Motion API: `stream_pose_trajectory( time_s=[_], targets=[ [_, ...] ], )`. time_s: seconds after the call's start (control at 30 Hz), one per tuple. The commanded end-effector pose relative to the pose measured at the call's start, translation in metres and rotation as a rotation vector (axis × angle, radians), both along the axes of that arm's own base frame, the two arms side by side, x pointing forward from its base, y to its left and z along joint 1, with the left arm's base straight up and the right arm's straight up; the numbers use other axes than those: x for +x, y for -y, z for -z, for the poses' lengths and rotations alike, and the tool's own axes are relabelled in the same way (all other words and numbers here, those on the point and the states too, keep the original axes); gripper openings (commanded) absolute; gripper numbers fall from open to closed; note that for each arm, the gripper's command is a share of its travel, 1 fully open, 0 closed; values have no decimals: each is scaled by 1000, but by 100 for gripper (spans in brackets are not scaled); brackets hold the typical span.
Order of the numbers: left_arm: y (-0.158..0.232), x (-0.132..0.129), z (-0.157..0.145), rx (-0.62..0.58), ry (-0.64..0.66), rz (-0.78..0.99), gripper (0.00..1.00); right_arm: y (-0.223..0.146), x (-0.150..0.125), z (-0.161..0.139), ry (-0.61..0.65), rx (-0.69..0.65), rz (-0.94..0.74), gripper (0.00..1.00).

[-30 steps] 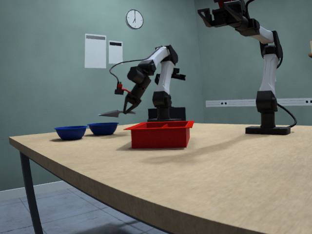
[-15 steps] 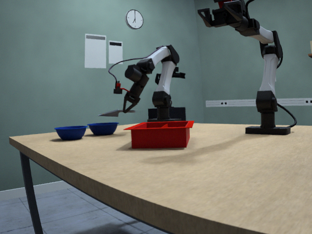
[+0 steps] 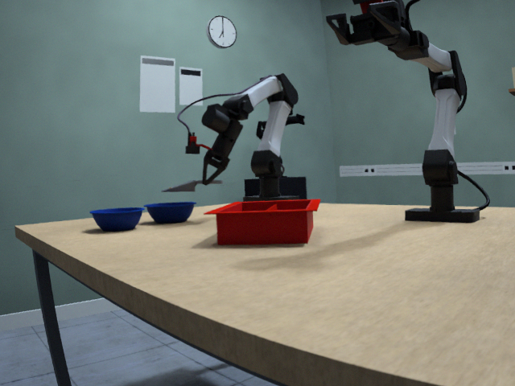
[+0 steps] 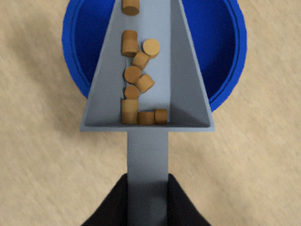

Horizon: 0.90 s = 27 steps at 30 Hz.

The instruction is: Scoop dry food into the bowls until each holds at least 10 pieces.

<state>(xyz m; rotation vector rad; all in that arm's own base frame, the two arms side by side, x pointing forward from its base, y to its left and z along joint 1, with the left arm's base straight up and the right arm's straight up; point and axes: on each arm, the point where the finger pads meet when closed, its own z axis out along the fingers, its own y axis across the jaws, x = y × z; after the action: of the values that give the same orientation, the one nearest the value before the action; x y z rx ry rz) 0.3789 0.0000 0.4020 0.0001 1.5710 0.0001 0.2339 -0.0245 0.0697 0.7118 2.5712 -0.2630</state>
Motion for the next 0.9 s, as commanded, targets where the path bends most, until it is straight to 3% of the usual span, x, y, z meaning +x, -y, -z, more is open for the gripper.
stream_pose_trajectory(
  time_s=[0.0,0.87],
  targets=[
    [0,-4,-16,-1,40,0,100,0,9,-16,41,29,-4,0],
    [0,-4,-16,-1,40,0,100,0,12,-18,33,64,-9,0]
  ],
)
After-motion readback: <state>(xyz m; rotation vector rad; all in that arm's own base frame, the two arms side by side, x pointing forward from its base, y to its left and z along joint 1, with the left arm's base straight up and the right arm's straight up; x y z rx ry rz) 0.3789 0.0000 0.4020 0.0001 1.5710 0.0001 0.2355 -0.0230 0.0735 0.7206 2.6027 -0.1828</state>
